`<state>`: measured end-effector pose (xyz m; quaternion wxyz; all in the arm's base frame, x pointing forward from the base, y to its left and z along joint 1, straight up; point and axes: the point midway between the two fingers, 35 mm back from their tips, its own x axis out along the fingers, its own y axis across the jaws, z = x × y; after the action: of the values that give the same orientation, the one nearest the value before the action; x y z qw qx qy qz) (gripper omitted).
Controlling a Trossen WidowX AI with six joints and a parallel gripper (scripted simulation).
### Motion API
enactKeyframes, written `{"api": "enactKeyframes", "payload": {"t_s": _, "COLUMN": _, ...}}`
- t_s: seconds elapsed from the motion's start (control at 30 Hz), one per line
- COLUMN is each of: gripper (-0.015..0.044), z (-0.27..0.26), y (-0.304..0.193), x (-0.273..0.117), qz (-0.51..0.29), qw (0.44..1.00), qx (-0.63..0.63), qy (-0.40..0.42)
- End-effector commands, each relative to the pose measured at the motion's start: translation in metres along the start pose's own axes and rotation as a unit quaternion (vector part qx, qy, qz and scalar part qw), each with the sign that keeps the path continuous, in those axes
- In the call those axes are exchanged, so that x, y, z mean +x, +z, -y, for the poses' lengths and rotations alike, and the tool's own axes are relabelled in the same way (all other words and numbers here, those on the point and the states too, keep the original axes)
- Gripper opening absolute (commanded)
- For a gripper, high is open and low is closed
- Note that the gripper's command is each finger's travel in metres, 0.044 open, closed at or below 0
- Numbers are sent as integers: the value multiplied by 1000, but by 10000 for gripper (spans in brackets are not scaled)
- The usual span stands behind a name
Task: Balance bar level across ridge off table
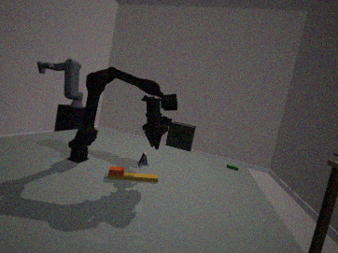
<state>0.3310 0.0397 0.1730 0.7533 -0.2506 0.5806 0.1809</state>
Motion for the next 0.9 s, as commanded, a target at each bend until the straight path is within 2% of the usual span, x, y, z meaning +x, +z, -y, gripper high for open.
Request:
{"api": "enactKeyframes", "payload": {"t_s": 0.0, "gripper": 315, "z": 4, "y": -17, "x": 10, "qz": -30, "qw": 999, "qx": 15, "qy": 21}}
{"api": "enactKeyframes", "payload": {"t_s": 0.3, "gripper": 315, "z": 13, "y": -58, "x": 25, "qz": -95, "qw": 991, "qx": 61, "qy": 70}}
{"api": "enactKeyframes", "payload": {"t_s": 0.47, "gripper": 315, "z": 13, "y": -59, "x": 33, "qz": -96, "qw": 991, "qx": 62, "qy": 71}}
{"api": "enactKeyframes", "payload": {"t_s": 0.73, "gripper": 315, "z": 4, "y": -69, "x": 85, "qz": -96, "qw": 991, "qx": 62, "qy": 71}}
{"api": "enactKeyframes", "payload": {"t_s": 0.87, "gripper": 315, "z": 3, "y": -71, "x": 90, "qz": -96, "qw": 991, "qx": 62, "qy": 71}}
